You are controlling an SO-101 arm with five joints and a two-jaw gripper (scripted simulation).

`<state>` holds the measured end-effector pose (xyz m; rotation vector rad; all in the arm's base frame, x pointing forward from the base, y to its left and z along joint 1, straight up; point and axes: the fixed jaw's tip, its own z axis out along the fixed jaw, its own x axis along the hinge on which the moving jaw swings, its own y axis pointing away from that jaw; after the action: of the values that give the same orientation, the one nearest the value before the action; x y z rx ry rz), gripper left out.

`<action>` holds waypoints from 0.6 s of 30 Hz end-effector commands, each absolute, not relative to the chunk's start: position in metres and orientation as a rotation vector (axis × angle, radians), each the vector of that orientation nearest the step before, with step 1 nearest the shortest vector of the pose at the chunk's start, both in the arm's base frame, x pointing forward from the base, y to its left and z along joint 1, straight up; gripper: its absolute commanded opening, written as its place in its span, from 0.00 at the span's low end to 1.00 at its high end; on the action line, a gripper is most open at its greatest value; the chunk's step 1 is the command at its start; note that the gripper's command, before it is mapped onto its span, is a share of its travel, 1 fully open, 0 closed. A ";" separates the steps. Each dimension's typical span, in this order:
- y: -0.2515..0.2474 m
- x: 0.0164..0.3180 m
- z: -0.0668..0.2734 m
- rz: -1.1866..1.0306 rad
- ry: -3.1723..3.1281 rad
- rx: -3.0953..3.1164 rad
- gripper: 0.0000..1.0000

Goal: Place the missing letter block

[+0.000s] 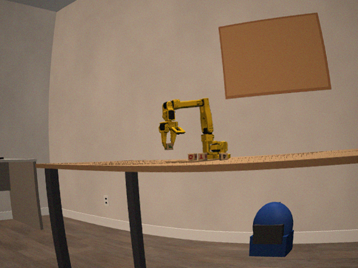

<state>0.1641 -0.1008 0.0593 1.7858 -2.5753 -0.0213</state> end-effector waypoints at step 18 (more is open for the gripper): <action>-0.023 0.204 0.071 0.115 -2.150 2.360 0.00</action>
<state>0.1937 -0.0243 0.0572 2.2995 -2.1328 -0.0074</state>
